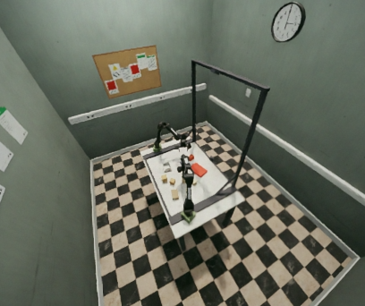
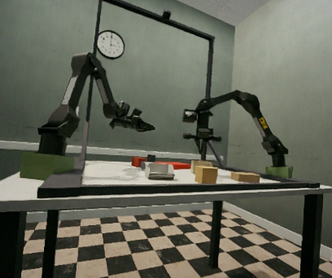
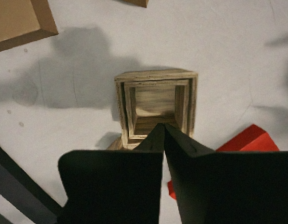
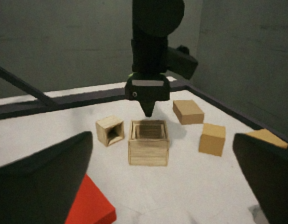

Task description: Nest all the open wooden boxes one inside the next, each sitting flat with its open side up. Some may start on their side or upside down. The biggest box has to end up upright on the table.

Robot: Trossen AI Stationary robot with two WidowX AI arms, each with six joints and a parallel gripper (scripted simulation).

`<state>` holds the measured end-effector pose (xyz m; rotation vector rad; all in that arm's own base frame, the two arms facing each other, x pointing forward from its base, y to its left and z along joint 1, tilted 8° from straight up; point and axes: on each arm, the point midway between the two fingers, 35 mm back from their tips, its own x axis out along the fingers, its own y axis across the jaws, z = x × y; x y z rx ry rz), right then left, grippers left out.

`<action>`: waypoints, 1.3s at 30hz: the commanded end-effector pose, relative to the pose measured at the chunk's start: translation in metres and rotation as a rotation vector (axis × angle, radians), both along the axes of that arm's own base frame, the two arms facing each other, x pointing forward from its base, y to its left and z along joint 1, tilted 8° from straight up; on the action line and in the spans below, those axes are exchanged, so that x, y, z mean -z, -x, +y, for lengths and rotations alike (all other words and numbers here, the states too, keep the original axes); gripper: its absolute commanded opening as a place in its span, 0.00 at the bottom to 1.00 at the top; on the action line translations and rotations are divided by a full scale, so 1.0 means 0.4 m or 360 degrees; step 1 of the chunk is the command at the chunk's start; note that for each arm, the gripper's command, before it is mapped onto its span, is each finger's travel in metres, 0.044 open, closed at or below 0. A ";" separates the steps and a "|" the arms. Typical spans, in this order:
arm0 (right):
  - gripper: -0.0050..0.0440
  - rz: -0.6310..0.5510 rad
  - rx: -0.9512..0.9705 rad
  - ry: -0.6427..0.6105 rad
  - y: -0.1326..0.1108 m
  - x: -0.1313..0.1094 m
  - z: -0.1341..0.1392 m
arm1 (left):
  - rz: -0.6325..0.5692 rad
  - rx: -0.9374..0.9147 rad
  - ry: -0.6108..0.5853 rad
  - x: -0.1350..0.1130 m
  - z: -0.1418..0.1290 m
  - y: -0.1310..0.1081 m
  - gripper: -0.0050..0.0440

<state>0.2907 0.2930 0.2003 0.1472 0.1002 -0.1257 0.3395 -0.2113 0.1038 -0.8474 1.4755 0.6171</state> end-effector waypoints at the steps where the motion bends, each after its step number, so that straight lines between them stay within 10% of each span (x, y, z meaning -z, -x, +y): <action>1: 0.92 -0.0014 0.0000 -0.0023 0.003 -0.016 -0.002 | -0.0099 0.0199 0.0037 -0.062 0.000 -0.009 0.00; 16: 0.92 -0.0014 0.0000 -0.0023 0.003 -0.016 -0.002 | -0.0278 0.1407 -0.0035 -0.114 0.011 -0.001 0.00; 24: 0.92 -0.0014 0.0000 -0.0023 0.003 -0.016 -0.002 | -0.0254 0.1470 -0.0046 -0.099 0.012 0.004 0.00; 25: 0.92 -0.0014 0.0000 -0.0023 0.003 -0.016 -0.002 | -0.0254 0.1470 -0.0046 -0.099 0.012 0.004 0.15; 39: 0.92 0.0267 -0.0101 0.0218 -0.118 0.003 -0.077 | -0.0216 0.1431 0.0003 -0.085 -0.018 0.048 0.74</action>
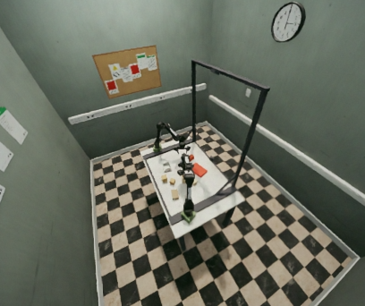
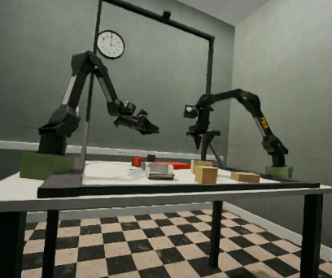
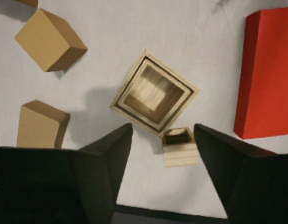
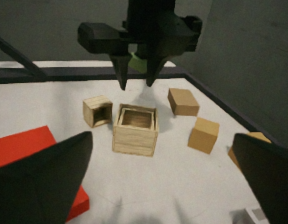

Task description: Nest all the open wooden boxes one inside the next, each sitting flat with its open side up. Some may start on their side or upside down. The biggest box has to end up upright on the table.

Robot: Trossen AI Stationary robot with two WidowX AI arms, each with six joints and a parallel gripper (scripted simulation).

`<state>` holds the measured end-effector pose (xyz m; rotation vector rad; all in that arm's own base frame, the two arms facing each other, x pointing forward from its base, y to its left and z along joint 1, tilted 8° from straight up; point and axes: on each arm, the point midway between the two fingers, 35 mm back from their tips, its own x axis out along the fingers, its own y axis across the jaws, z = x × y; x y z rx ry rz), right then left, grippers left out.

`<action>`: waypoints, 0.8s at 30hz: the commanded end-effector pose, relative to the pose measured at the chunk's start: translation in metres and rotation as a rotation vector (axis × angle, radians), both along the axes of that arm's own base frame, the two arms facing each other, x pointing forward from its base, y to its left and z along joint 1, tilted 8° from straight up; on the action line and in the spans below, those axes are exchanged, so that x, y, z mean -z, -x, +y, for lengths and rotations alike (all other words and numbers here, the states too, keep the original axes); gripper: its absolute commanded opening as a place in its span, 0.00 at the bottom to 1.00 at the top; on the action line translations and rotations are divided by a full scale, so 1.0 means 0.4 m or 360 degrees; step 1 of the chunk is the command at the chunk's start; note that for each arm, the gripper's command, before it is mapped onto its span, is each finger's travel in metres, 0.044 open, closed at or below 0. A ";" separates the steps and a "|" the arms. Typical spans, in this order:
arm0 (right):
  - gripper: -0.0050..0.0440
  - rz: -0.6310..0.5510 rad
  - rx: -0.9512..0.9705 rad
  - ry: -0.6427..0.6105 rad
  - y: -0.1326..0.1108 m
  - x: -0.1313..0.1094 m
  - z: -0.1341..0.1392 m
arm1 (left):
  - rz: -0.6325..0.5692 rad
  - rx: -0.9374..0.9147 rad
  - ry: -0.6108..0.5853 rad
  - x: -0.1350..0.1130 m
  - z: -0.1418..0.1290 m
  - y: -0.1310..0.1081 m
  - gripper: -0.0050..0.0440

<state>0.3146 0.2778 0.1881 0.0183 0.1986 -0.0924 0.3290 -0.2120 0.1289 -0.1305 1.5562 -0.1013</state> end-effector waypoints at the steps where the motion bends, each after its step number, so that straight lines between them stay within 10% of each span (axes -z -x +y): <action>1: 0.92 0.0136 -0.0030 0.0048 -0.067 -0.023 -0.048 | -0.0012 -0.0016 0.0040 -0.019 -0.019 0.025 0.79; 4: 0.92 0.0238 -0.0053 0.0108 -0.091 -0.008 -0.078 | 0.0005 -0.0027 0.0044 -0.013 -0.027 0.035 0.92; 24: 0.92 0.1124 -0.0194 0.0248 -0.113 0.106 -0.337 | 0.0123 -0.0100 0.0061 0.025 -0.076 0.113 0.92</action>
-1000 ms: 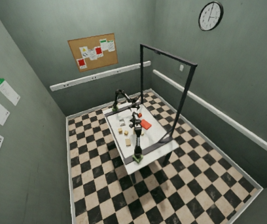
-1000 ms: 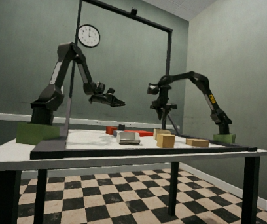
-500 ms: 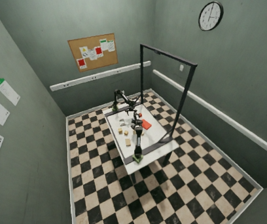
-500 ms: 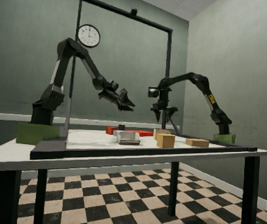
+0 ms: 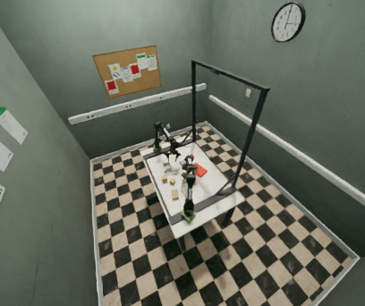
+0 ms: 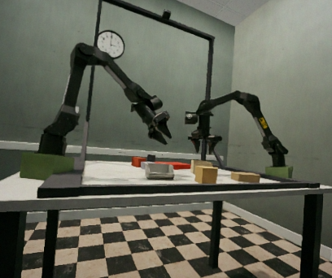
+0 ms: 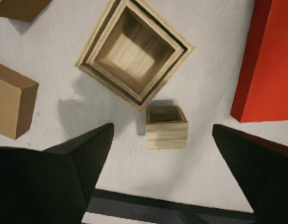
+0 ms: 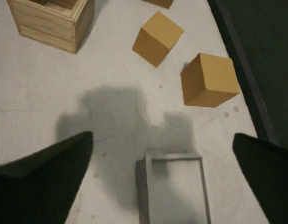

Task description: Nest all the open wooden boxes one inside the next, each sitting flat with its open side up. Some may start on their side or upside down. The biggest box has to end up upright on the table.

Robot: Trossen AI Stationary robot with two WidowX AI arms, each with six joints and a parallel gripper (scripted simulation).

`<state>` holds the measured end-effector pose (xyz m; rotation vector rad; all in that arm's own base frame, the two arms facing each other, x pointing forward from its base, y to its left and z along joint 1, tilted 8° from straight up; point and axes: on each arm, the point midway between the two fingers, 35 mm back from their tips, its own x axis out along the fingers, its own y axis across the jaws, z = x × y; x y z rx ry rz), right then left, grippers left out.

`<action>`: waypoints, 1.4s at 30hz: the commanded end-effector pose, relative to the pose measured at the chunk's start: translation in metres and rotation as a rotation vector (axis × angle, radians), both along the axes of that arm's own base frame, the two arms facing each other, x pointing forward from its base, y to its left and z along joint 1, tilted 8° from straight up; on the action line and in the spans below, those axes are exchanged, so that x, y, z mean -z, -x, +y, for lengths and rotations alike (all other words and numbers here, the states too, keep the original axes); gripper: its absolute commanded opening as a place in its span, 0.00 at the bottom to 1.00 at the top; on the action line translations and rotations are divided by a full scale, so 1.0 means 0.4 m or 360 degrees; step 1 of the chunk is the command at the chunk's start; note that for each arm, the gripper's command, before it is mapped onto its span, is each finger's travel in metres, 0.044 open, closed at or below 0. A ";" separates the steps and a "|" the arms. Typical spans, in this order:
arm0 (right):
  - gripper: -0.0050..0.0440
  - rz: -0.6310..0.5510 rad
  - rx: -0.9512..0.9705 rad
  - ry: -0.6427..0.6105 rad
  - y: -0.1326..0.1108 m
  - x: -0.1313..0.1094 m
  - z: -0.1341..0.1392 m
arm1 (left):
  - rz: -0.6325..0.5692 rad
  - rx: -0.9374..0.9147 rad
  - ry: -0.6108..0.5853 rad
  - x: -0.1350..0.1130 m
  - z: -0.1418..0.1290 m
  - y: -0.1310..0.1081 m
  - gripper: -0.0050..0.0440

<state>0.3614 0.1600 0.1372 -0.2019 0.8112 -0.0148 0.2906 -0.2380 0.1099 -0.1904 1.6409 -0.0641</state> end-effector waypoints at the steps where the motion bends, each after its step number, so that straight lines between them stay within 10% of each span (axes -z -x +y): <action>1: 0.92 0.0187 -0.0012 -0.0047 0.010 -0.018 -0.056 | -0.0014 -0.0019 0.0037 -0.019 -0.013 0.021 0.92; 21: 0.92 0.1091 0.0097 -0.0448 0.223 -0.018 -0.242 | 0.0102 -0.0089 0.0033 0.017 -0.049 0.098 0.92; 42: 0.92 0.1143 0.0113 -0.0470 0.238 -0.011 -0.246 | 0.0134 -0.0094 0.0004 0.202 -0.073 0.096 0.92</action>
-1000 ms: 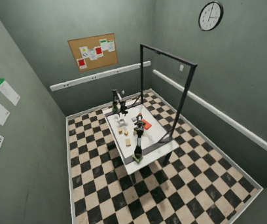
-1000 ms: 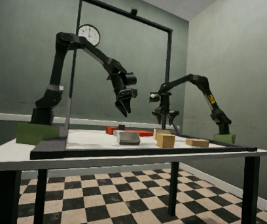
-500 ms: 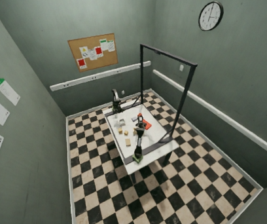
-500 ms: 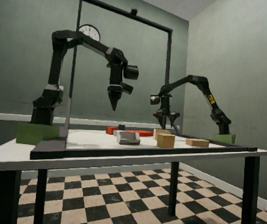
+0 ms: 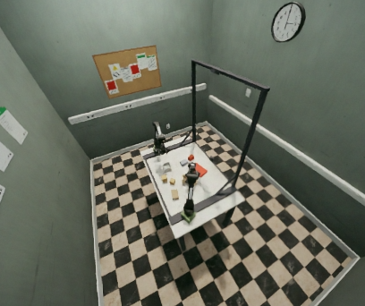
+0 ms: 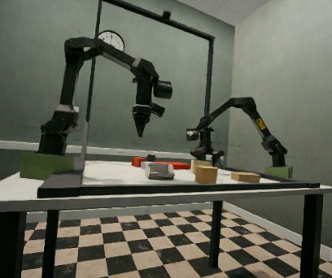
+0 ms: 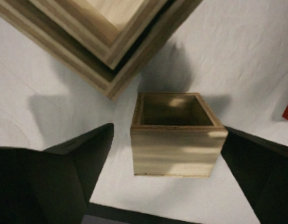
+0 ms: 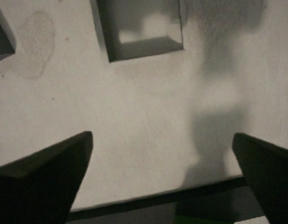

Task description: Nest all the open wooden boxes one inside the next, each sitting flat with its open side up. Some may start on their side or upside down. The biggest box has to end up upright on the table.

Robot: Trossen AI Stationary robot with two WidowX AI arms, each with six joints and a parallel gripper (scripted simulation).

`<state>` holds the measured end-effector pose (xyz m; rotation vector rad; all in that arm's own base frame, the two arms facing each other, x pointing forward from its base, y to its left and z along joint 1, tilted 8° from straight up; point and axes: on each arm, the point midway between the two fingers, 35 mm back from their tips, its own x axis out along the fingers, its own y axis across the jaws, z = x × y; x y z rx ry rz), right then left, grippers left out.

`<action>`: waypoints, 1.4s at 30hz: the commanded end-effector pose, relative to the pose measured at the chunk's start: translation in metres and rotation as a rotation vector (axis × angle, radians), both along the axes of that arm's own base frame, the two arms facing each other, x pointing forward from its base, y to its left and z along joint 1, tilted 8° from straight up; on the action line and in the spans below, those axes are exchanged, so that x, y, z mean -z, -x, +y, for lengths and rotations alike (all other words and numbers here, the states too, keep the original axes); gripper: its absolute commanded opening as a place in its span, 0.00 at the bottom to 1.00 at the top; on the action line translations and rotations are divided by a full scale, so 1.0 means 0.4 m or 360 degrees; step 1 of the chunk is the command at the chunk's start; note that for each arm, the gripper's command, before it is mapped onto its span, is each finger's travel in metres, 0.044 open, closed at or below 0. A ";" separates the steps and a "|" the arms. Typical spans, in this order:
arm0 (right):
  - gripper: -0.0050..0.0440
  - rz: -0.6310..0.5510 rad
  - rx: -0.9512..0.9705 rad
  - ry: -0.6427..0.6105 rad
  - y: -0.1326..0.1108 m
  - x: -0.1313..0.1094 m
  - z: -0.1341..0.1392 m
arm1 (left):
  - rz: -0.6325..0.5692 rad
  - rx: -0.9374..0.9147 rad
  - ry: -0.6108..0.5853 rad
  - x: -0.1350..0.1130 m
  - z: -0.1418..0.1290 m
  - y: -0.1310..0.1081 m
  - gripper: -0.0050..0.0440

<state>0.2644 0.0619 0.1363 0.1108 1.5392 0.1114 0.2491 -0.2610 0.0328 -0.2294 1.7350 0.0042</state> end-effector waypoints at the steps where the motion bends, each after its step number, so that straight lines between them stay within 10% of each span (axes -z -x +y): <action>1: 0.92 -0.0028 0.0001 -0.0010 -0.004 -0.014 0.000 | -0.0028 -0.0005 0.0032 0.009 -0.015 -0.009 0.92; 10: 0.92 -0.0028 0.0001 -0.0010 -0.004 -0.014 0.000 | -0.0043 -0.0003 0.0043 0.024 -0.021 -0.014 0.92; 13: 0.92 -0.0028 0.0001 -0.0010 -0.004 -0.014 0.000 | -0.0043 -0.0004 0.0043 0.024 -0.021 -0.014 0.77; 37: 0.92 -0.0028 0.0001 -0.0010 -0.004 -0.014 0.000 | -0.0043 -0.0004 0.0043 0.024 -0.021 -0.015 0.51; 42: 0.92 -0.0028 0.0001 -0.0010 -0.004 -0.014 0.000 | -0.0043 -0.0004 0.0043 0.024 -0.021 -0.015 0.27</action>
